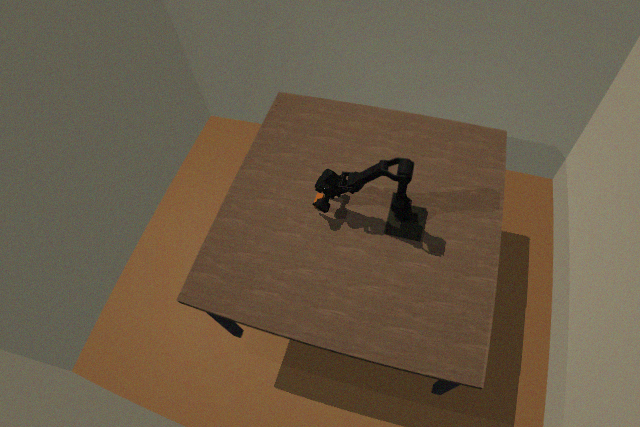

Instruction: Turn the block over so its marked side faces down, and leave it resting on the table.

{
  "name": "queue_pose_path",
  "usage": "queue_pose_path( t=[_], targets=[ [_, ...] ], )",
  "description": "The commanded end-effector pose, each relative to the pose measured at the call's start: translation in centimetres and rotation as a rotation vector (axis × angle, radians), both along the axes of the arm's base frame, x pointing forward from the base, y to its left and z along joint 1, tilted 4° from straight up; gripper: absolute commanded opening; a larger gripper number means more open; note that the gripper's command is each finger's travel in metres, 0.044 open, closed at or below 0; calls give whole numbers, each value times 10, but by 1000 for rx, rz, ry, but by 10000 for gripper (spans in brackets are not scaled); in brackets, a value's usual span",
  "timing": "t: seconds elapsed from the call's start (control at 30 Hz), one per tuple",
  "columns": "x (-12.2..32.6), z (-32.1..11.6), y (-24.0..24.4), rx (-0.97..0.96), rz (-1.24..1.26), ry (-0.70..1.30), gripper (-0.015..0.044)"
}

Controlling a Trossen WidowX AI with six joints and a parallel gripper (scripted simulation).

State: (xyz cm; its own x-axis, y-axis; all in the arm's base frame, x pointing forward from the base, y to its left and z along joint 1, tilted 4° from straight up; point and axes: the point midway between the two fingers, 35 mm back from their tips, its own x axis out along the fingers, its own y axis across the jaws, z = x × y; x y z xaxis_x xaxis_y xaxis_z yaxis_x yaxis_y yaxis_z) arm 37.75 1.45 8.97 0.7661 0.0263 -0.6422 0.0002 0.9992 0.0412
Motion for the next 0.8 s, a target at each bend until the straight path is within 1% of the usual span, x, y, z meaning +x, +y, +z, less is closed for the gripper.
queue_pose_path(
  t=[0.0, 0.4, 0.77],
  targets=[
    [-27, 32, 1, 11, 13, 171, 440],
    [-25, 33, 1, 11, 14, 191, 440],
    [3, 53, 1, 4, 29, 526, 440]
  ],
)
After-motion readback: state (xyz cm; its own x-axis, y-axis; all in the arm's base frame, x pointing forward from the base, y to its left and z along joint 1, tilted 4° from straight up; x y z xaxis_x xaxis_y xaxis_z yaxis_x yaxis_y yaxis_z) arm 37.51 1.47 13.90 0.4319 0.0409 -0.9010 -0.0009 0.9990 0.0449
